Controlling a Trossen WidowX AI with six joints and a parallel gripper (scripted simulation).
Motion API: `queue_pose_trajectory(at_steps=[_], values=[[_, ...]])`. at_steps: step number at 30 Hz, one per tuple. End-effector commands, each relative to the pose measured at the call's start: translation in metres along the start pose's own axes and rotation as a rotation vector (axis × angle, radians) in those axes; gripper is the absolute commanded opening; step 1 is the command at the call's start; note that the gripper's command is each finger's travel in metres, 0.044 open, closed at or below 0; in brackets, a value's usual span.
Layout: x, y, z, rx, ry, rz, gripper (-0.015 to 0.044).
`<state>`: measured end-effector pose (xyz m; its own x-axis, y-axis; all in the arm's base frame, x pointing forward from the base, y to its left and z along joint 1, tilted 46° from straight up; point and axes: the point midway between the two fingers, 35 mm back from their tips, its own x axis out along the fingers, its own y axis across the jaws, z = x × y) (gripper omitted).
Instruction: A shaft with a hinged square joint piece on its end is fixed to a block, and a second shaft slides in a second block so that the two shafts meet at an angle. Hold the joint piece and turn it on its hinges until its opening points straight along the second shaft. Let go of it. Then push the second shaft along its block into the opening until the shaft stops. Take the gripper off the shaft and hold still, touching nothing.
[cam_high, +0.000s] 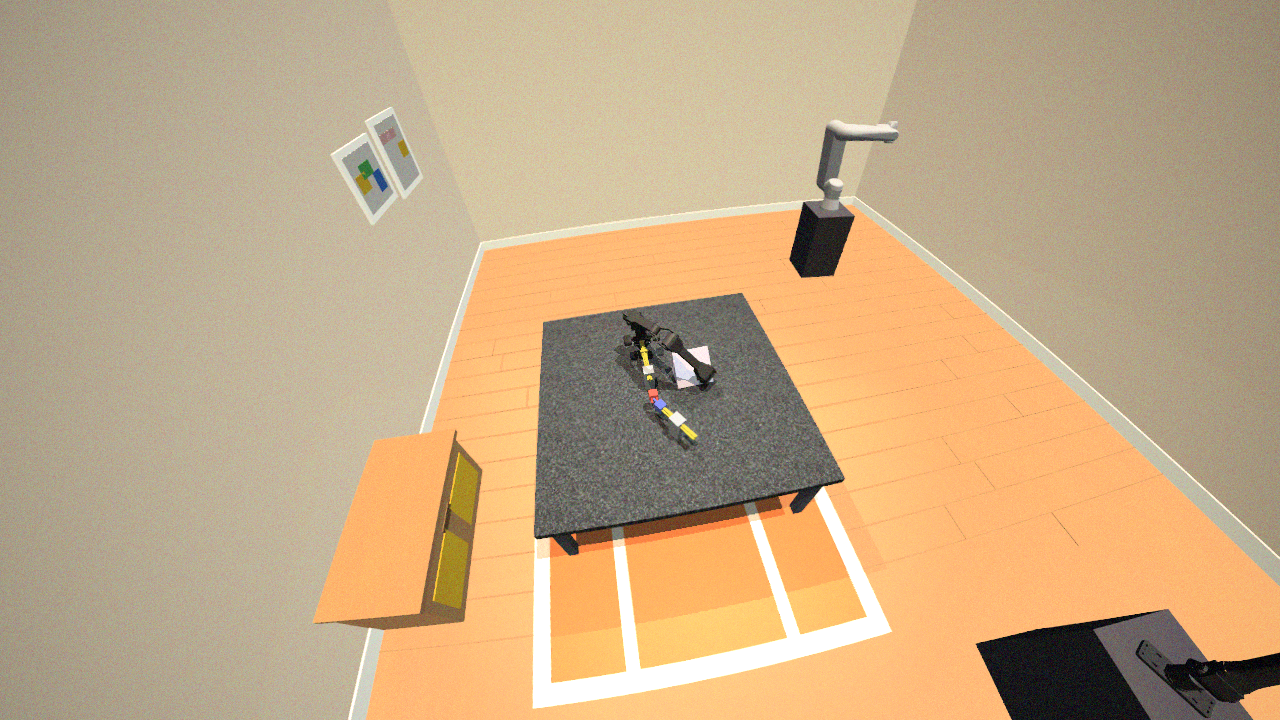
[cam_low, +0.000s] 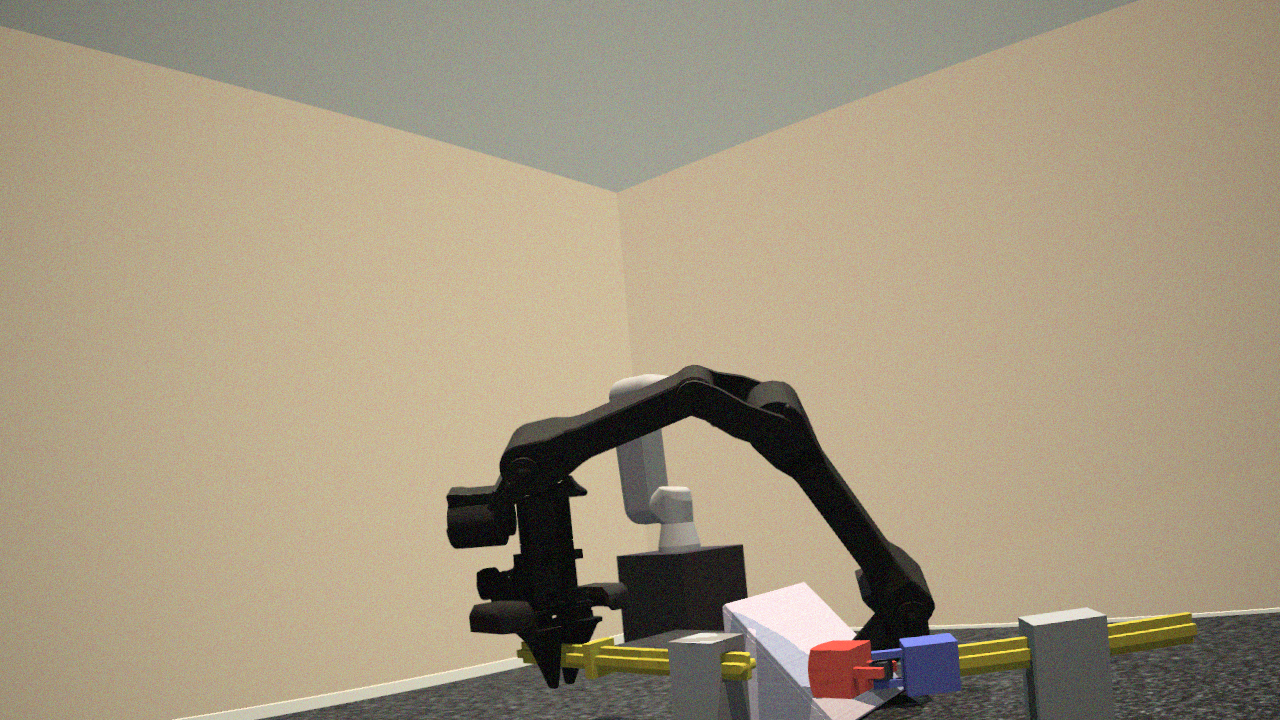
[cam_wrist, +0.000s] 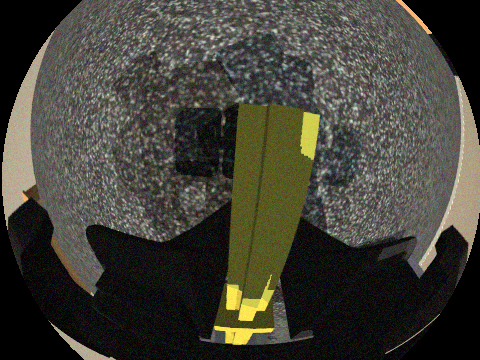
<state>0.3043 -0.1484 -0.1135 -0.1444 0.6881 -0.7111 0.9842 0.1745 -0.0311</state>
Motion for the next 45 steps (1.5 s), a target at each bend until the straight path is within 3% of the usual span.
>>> queue_pose_trajectory(at_steps=[1,28,36,45], values=[[0.0000,0.0000,0.0000,0.000,0.000,0.000,0.0067],[0.0000,0.0000,0.0000,0.000,0.000,0.000,0.0067],[0.0000,0.0000,0.0000,0.000,0.000,0.000,0.0000],[0.0002,0.0001,-0.0062,0.001,0.001,0.008,0.0000]])
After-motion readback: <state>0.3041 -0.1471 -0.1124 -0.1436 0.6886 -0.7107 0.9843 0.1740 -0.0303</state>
